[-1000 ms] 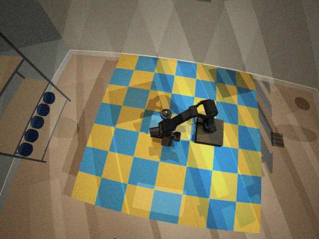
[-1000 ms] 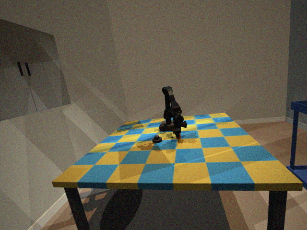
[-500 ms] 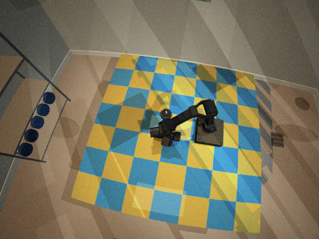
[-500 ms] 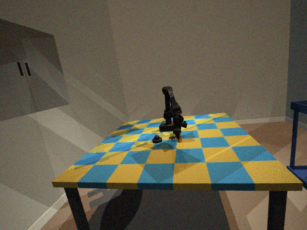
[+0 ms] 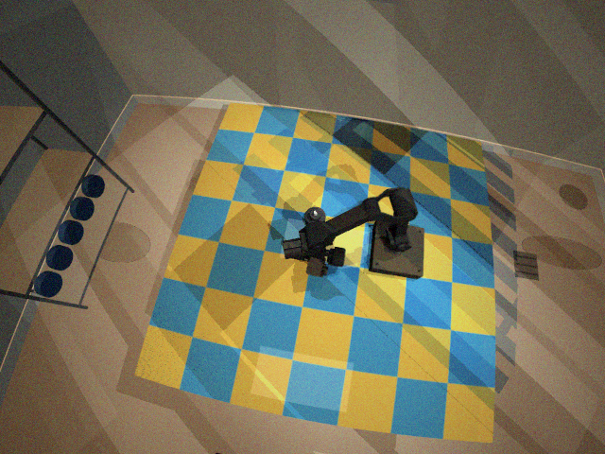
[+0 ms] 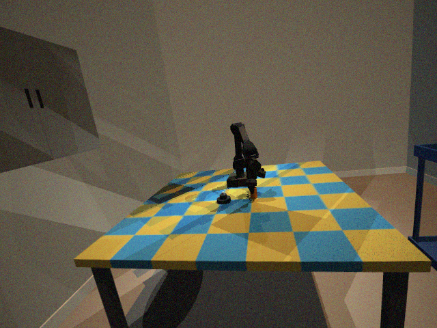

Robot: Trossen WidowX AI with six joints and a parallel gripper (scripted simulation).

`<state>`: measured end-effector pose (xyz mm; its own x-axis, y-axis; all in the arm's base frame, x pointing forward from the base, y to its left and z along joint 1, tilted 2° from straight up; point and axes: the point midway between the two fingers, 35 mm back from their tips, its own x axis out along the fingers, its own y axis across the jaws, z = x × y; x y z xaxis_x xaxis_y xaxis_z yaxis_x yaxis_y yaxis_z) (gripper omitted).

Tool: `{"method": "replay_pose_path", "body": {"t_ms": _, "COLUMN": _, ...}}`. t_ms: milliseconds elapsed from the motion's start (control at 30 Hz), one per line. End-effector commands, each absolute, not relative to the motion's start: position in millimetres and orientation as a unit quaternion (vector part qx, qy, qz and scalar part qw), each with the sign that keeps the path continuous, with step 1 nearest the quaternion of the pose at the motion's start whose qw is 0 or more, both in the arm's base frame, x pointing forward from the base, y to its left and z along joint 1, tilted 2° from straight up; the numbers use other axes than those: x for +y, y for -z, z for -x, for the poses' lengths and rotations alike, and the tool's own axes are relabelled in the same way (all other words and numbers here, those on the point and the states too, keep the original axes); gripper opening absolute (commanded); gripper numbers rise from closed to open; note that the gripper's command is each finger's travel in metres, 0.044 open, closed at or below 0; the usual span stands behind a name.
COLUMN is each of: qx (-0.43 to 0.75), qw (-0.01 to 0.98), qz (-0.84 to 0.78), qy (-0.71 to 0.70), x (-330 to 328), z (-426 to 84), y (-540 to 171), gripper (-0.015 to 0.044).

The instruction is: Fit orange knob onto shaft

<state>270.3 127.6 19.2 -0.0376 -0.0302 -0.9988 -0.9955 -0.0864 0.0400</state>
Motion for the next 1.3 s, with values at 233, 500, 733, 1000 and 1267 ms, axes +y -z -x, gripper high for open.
{"method": "replay_pose_path", "body": {"t_ms": 233, "qx": 0.477, "qw": 0.477, "qz": 0.525, "qy": -0.519, "x": 131.0, "z": -275.2, "y": -69.9, "gripper": 0.0440}}
{"method": "replay_pose_path", "body": {"t_ms": 500, "qx": 0.477, "qw": 0.477, "qz": 0.525, "qy": -0.519, "x": 131.1, "z": -275.7, "y": -51.9, "gripper": 0.0440}}
{"method": "replay_pose_path", "body": {"t_ms": 733, "qx": 0.477, "qw": 0.477, "qz": 0.525, "qy": -0.519, "x": 131.5, "z": -276.6, "y": -40.5, "gripper": 0.0440}}
{"method": "replay_pose_path", "body": {"t_ms": 1000, "qx": 0.477, "qw": 0.477, "qz": 0.525, "qy": -0.519, "x": 131.6, "z": -277.2, "y": -27.5, "gripper": 0.0440}}
{"method": "replay_pose_path", "body": {"t_ms": 1267, "qx": 0.477, "qw": 0.477, "qz": 0.525, "qy": -0.519, "x": 131.5, "z": -277.1, "y": -14.6, "gripper": 0.0440}}
